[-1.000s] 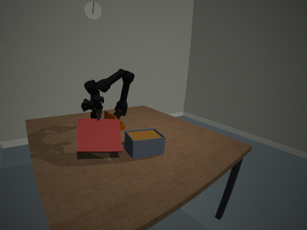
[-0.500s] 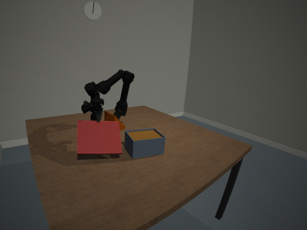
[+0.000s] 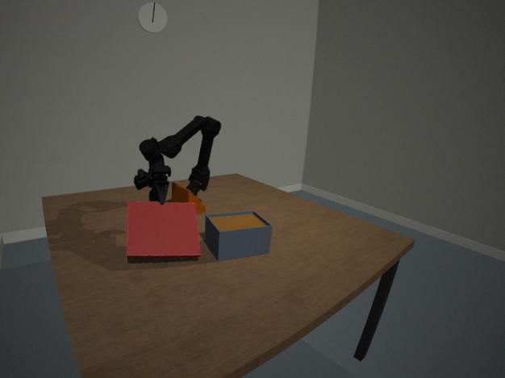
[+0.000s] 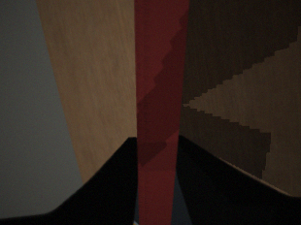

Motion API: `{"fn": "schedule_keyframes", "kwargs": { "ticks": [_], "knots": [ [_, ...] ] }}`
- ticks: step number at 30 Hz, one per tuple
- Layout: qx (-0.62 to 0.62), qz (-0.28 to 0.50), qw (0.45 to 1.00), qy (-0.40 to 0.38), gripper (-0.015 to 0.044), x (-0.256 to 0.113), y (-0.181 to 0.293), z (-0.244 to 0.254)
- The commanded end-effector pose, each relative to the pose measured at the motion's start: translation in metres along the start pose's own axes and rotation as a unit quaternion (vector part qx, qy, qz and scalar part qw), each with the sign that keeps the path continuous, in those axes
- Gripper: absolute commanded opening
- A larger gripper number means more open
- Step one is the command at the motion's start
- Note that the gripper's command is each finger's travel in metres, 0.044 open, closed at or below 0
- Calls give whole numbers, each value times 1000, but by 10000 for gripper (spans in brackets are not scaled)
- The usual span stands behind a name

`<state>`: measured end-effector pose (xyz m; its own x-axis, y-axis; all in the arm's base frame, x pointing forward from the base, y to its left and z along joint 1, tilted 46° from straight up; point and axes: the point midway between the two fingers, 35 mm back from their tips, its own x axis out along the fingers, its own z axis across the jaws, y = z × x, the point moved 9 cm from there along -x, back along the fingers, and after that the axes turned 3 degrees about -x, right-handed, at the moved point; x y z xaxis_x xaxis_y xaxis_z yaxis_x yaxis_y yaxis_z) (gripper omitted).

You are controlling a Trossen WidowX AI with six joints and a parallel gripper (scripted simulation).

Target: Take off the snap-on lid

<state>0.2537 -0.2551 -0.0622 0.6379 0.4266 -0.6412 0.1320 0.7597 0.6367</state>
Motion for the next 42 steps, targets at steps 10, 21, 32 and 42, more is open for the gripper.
{"fn": "schedule_keyframes", "kwargs": {
  "ticks": [10, 21, 32, 42],
  "knots": [
    [1, 0, 1000, -1, 0, 7, 0, -8],
    [1, 1, 1000, -1, 0, 12, 1, -15],
    [1, 1, 1000, -1, 0, 18, 1, -22],
    [1, 1, 1000, -1, 0, 23, 2, -28]
  ]
}}
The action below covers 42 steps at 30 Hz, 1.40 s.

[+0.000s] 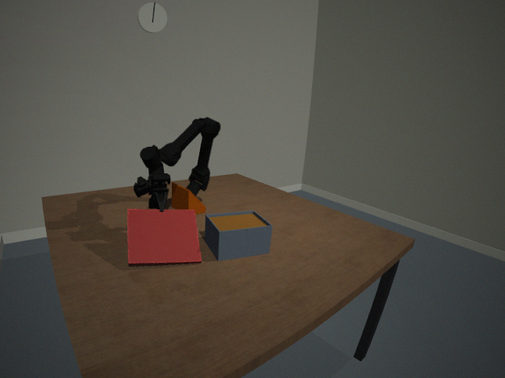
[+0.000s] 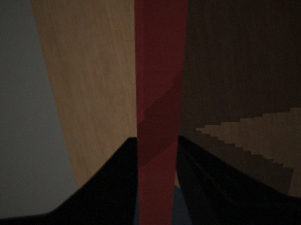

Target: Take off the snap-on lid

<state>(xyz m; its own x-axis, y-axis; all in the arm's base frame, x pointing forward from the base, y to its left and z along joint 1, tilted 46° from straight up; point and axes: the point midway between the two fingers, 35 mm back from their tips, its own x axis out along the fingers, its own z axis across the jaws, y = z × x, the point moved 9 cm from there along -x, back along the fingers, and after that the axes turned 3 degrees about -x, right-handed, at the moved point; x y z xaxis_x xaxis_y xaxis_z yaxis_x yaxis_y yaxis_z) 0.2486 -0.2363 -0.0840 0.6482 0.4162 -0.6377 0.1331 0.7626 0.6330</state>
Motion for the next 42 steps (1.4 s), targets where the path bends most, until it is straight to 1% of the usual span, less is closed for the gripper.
{"fn": "schedule_keyframes", "kwargs": {
  "ticks": [1, 42],
  "knots": [
    [2, 3, 1000, 6, 0, 5, 2, -6],
    [3, 4, 1000, 6, 0, 26, 4, -32]
  ]
}}
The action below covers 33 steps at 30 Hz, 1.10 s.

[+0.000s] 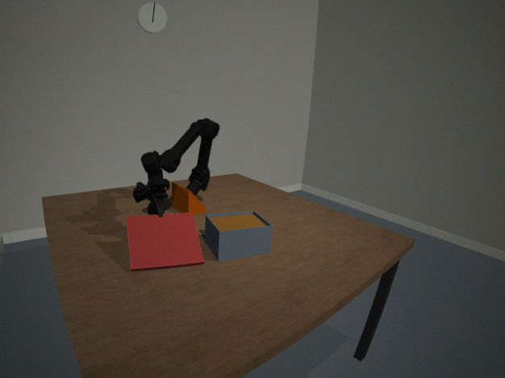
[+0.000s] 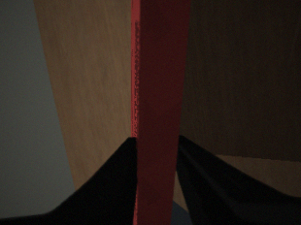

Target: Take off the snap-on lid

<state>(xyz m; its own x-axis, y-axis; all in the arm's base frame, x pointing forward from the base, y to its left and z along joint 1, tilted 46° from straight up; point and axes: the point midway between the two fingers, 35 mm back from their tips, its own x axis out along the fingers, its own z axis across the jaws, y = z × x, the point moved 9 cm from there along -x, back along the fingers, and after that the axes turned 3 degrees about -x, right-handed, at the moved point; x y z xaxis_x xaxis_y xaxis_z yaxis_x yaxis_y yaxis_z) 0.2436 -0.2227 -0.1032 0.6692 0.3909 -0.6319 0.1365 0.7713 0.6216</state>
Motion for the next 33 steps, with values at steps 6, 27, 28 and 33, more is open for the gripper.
{"fn": "schedule_keyframes", "kwargs": {
  "ticks": [6, 27, 28, 33],
  "knots": [
    [6, 10, 1000, 21, 0, 14, 7, -17],
    [6, 10, 1000, 21, 0, 24, 8, -30],
    [6, 10, 1000, 21, 0, 25, 8, -31],
    [6, 10, 1000, 21, 0, 27, 9, -34]
  ]
}}
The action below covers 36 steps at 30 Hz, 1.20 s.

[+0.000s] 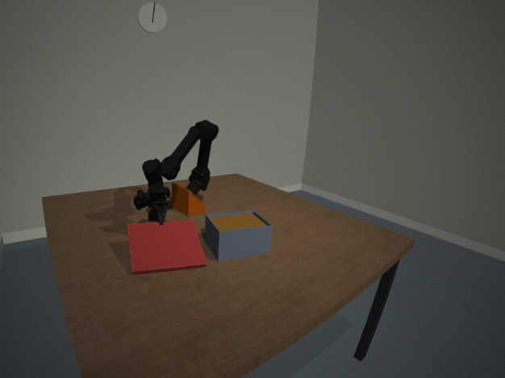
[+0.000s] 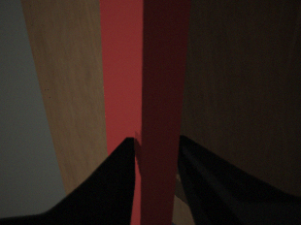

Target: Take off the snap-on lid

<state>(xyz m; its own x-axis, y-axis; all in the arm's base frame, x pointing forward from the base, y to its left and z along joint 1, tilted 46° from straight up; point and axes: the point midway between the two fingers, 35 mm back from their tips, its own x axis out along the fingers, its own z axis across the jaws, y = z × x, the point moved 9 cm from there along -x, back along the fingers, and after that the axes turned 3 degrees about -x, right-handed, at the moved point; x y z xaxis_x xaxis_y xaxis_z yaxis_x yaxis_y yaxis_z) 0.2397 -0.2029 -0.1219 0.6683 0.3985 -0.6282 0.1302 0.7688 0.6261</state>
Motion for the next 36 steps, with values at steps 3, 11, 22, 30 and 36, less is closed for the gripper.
{"fn": "schedule_keyframes", "kwargs": {
  "ticks": [3, 11, 22, 30, 36],
  "knots": [
    [7, 7, 1000, 20, 0, 12, 6, -15],
    [7, 7, 1000, 20, 0, 15, 6, -20],
    [7, 6, 1000, 19, 157, 9, 2, -6],
    [7, 6, 1000, 20, 327, 8, 3, -10],
    [7, 6, 1000, 20, 440, -2, 3, -19]
  ]
}}
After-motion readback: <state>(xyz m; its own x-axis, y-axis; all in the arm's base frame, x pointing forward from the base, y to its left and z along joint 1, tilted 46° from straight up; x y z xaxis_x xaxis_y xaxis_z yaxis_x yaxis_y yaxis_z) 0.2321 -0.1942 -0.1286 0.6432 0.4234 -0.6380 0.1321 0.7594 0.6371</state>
